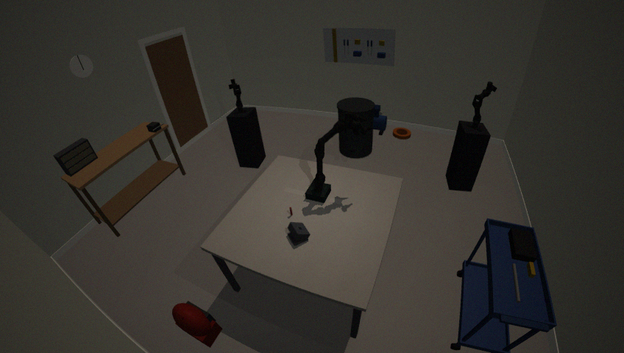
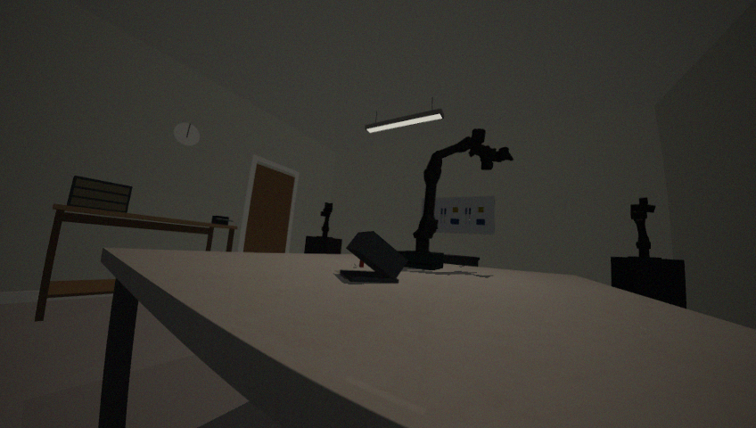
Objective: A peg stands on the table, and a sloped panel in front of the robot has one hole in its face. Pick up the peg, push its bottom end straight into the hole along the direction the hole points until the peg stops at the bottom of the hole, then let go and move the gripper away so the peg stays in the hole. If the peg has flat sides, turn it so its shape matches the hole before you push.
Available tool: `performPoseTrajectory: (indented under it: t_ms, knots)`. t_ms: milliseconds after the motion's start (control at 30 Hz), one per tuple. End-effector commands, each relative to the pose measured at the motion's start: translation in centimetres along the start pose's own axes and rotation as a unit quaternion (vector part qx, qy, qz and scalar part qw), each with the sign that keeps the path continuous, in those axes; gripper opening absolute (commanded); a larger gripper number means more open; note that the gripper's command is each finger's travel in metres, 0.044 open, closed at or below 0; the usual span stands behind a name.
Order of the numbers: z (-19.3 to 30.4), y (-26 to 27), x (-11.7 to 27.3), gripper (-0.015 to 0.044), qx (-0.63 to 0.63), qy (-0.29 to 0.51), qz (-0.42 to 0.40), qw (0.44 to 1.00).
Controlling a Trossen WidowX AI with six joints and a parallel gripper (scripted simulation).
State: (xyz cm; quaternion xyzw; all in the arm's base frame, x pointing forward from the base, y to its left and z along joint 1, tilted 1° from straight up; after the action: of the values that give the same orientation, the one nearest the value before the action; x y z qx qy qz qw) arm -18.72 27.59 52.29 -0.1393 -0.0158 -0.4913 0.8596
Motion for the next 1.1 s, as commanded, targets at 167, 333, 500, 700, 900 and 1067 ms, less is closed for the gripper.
performPoseTrajectory:
  t_ms: [167,333,500,700,900,1067]
  knots:
    - [-0.3,3.9,-0.5,0.044,-0.016,-0.011,-0.056,0.998]
    - [-0.5,5.6,-0.5,0.044,-0.029,-0.009,-0.081,0.996]
    - [-0.7,7.5,-0.4,0.044,-0.042,-0.009,-0.107,0.993]
    - [-0.5,8.4,0.1,0.044,-0.072,-0.006,-0.116,0.991]
    - [-0.6,10.2,0.5,0.044,-0.096,-0.006,-0.141,0.985]
    - [-0.7,12.4,0.8,0.044,-0.107,-0.005,-0.179,0.978]
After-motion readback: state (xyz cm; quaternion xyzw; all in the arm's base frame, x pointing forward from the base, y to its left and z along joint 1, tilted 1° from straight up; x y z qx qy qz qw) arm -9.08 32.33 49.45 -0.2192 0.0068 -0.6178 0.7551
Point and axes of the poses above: the point midway between the two fingers, 35 mm back from their tips, its own x axis back along the fingers, its own y axis across the jaws, z = x × y, the point moved 10 cm from there along x, back along the fingers, and after that the axes turned 2 degrees about x, right-handed, at the moved point
